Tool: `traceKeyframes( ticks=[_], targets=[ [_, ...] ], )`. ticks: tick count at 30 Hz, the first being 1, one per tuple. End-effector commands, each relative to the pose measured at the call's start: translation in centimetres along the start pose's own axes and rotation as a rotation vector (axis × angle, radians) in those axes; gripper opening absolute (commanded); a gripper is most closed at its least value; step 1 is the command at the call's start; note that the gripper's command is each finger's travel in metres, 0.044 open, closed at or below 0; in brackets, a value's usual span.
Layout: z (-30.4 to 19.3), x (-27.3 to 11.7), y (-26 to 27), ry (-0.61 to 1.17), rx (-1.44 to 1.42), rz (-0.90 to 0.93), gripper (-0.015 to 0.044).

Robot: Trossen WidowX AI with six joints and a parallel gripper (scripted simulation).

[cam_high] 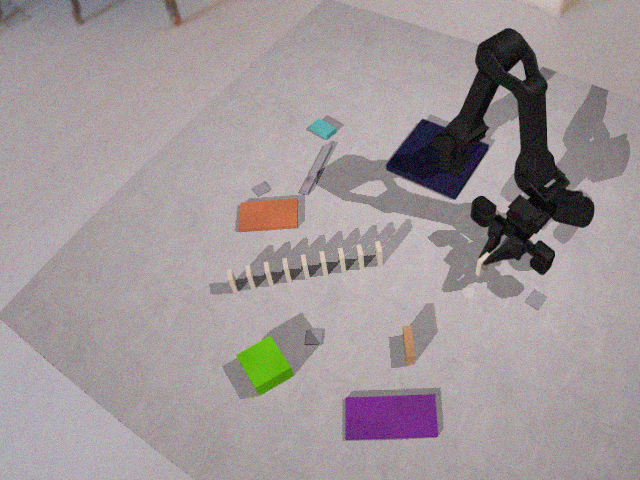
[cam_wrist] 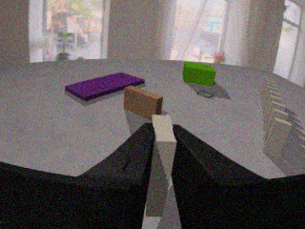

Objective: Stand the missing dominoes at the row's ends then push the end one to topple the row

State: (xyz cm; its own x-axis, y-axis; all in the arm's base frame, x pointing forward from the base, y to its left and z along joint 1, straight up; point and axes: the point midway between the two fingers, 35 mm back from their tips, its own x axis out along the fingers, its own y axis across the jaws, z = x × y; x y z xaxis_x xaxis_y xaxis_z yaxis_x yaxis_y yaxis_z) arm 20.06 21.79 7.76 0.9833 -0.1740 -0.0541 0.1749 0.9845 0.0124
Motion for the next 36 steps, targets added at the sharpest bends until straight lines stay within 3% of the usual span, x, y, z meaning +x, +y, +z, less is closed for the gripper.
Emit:
traceKeyframes(
  ticks=[1, 36],
  targets=[
    [-0.7, 0.1, -0.1, -0.009, -0.004, -0.005, 0.0026],
    [-4.0, 0.8, -2.3, -0.043, 0.072, -0.029, 0.0026]
  ],
)
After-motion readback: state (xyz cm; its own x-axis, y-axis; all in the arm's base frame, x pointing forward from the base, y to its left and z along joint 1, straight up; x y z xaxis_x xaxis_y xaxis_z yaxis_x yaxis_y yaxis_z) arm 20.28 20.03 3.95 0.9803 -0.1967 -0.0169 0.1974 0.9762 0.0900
